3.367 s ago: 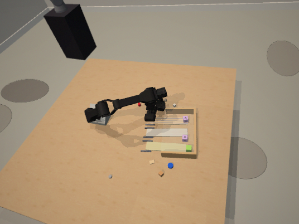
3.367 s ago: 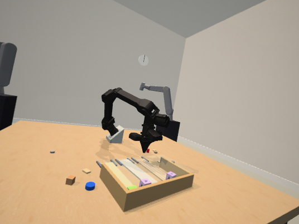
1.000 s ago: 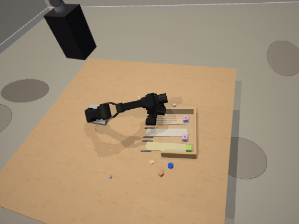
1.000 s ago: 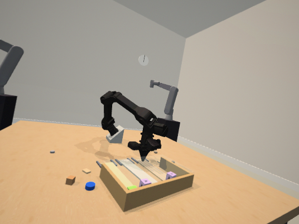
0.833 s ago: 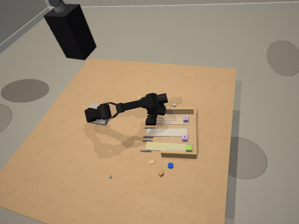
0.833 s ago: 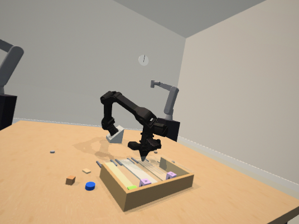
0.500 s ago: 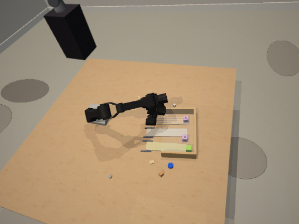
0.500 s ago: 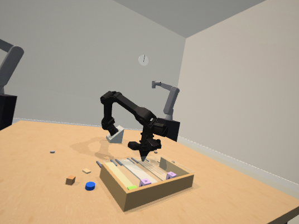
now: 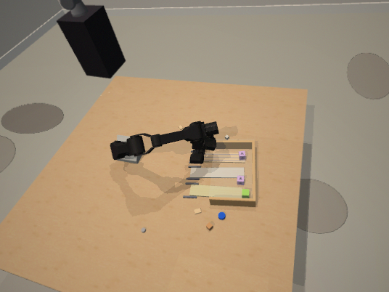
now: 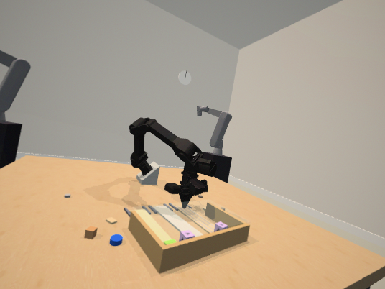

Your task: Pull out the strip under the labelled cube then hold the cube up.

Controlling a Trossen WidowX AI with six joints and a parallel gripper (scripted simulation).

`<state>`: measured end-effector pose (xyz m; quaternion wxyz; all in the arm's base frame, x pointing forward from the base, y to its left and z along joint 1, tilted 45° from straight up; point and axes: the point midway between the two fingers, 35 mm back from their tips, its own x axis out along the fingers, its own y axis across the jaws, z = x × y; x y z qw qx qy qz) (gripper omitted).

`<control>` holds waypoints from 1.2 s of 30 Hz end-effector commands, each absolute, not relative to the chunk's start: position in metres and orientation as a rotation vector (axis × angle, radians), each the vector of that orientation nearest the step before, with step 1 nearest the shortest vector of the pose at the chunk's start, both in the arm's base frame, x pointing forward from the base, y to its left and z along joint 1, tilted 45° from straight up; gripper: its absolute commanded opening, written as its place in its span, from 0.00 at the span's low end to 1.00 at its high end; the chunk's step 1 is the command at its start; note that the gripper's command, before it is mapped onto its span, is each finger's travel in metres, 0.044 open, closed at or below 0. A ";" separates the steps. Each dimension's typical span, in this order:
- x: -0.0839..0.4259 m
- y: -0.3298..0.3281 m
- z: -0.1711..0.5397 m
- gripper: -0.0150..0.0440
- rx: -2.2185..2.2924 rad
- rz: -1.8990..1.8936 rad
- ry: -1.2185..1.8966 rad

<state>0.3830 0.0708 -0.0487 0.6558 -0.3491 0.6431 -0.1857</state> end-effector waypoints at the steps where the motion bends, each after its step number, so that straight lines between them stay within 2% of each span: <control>1: 0.384 0.067 -0.052 0.25 -0.800 -0.426 1.464; 11: 0.384 0.066 -0.052 0.25 -0.800 -0.426 1.464; 36: 0.346 0.057 -0.051 0.25 -0.801 -0.425 1.466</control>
